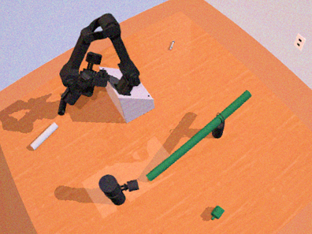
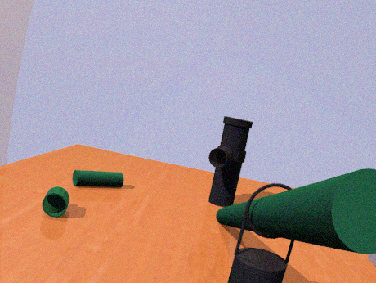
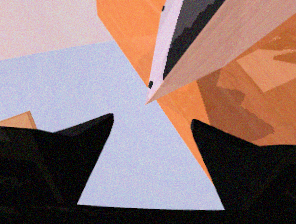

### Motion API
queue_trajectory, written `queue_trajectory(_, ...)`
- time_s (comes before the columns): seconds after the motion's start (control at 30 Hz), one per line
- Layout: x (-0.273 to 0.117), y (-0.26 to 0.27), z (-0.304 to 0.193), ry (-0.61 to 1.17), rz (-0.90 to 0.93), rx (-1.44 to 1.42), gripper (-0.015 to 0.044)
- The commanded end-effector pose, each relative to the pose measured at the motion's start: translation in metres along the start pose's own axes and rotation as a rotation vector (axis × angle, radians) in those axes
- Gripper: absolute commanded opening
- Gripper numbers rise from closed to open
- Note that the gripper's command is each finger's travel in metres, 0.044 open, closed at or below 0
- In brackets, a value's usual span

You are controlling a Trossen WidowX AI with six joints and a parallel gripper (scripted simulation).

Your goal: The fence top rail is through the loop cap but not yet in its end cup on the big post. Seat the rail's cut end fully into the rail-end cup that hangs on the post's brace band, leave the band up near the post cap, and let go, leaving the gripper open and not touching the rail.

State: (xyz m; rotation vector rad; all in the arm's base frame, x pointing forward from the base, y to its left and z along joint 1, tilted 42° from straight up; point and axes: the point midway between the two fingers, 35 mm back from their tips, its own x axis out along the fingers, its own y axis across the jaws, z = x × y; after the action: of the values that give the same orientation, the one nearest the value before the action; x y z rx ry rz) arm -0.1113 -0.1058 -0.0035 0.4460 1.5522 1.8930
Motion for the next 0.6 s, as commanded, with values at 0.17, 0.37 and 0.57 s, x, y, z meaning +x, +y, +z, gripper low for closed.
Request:
queue_trajectory(0.17, -0.028, -0.023, 0.015, -0.037, -0.174, 0.293, 0.044)
queue_trajectory(0.37, -0.077, -0.056, 0.038, -0.124, -0.448, 0.578, 0.044)
queue_trajectory(0.57, -0.132, -0.082, 0.07, -0.262, -0.716, 0.722, 0.044)
